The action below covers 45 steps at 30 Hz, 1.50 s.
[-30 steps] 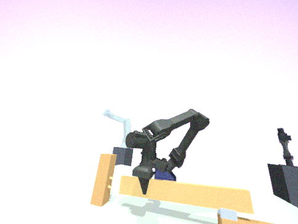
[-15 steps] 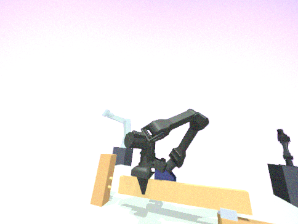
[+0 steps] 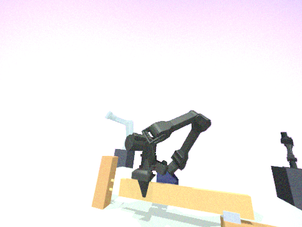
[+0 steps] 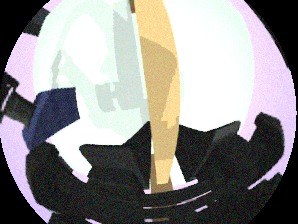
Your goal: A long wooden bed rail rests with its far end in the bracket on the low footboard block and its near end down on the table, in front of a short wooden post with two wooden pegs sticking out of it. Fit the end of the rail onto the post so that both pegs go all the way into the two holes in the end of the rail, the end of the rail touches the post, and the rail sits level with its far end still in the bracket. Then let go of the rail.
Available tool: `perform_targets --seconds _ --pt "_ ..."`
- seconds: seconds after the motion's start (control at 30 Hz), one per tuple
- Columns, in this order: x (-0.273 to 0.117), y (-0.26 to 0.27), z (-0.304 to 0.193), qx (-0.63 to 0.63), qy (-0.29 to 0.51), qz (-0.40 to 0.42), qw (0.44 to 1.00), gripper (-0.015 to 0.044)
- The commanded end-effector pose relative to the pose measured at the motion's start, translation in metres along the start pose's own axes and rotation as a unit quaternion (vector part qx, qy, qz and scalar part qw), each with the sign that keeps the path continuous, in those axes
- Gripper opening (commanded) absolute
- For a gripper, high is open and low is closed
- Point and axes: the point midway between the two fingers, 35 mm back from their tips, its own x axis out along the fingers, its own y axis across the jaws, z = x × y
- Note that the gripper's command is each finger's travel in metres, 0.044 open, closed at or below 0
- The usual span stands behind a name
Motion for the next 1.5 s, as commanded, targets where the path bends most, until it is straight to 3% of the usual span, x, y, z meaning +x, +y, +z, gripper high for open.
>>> perform_targets --seconds 0.0,1.47 --pt "-0.002 -0.001 -0.002 0.000 -0.001 -0.005 1.000 0.0000" --pt "0.001 -0.001 -0.015 0.000 -0.001 -0.005 1.000 0.0000"
